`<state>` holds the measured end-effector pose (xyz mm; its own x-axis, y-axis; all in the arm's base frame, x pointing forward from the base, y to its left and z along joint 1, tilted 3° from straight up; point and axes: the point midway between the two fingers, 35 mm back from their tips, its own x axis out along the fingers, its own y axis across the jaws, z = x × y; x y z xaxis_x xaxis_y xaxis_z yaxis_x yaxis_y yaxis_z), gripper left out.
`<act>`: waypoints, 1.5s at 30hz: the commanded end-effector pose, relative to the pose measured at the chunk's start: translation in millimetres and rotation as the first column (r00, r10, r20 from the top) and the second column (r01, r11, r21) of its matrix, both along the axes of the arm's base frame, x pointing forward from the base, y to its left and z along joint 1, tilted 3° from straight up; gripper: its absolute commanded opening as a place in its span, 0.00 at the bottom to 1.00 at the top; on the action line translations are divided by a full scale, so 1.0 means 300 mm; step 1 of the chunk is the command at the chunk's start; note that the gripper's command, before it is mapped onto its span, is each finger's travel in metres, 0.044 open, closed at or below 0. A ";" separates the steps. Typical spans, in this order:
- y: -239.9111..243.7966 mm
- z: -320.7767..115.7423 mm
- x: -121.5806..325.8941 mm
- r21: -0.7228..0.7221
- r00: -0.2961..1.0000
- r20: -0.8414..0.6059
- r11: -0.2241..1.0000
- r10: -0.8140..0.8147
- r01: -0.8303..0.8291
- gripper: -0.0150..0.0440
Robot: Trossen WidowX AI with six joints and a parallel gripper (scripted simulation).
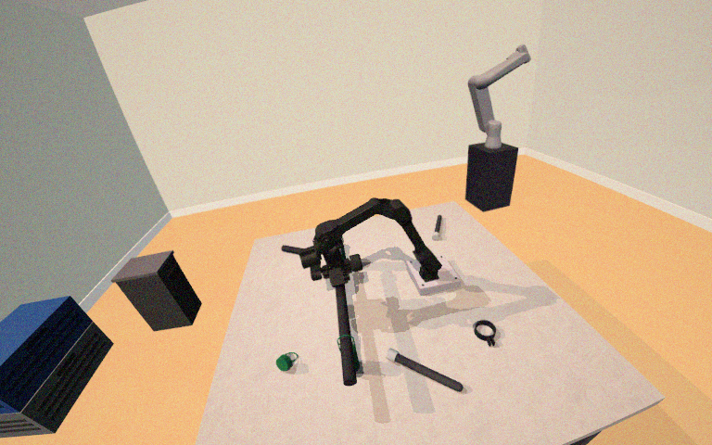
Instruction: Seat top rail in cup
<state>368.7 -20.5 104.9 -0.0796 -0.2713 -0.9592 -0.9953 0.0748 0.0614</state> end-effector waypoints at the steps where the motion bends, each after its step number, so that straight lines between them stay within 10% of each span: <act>1: -0.004 0.004 -0.002 -0.004 1.000 0.001 1.000 -0.001 0.001 0.25; 45: 0.000 0.000 -0.001 0.001 1.000 0.000 1.000 0.000 0.000 0.25</act>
